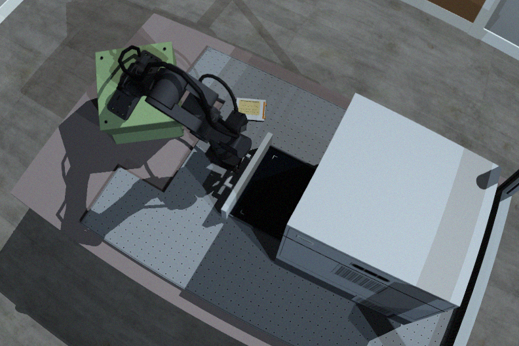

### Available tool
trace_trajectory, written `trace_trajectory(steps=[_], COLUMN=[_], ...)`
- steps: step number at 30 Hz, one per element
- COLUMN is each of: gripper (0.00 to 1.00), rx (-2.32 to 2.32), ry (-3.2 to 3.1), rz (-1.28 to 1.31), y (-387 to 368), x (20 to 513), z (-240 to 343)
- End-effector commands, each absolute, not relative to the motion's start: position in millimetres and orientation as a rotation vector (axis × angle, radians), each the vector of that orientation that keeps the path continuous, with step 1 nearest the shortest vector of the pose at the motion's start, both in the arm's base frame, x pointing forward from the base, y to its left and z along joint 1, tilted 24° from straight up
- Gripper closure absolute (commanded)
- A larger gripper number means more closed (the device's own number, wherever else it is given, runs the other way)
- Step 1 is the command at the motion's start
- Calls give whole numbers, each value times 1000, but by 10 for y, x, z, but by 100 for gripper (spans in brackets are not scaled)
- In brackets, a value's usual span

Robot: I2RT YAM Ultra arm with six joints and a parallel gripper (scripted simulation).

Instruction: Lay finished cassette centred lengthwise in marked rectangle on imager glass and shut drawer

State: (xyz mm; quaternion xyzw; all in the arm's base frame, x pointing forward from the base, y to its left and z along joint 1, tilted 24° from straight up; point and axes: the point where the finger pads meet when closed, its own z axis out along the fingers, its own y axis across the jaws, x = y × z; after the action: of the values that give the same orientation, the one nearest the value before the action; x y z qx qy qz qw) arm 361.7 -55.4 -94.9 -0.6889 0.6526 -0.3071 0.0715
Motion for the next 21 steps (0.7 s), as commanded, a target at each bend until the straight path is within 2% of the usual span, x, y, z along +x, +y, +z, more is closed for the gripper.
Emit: trace_trajectory(steps=[1,15,16,21], gripper=[65,65,100,100], rx=[-2053,-2053,-2053,-2071], ry=[1919,1919,1919,1941], rz=[-934,-934,-934,-910], y=[-487,-487,-487,-506], x=[3772,3772,3772,3699], z=[-894,-894,-894,-950])
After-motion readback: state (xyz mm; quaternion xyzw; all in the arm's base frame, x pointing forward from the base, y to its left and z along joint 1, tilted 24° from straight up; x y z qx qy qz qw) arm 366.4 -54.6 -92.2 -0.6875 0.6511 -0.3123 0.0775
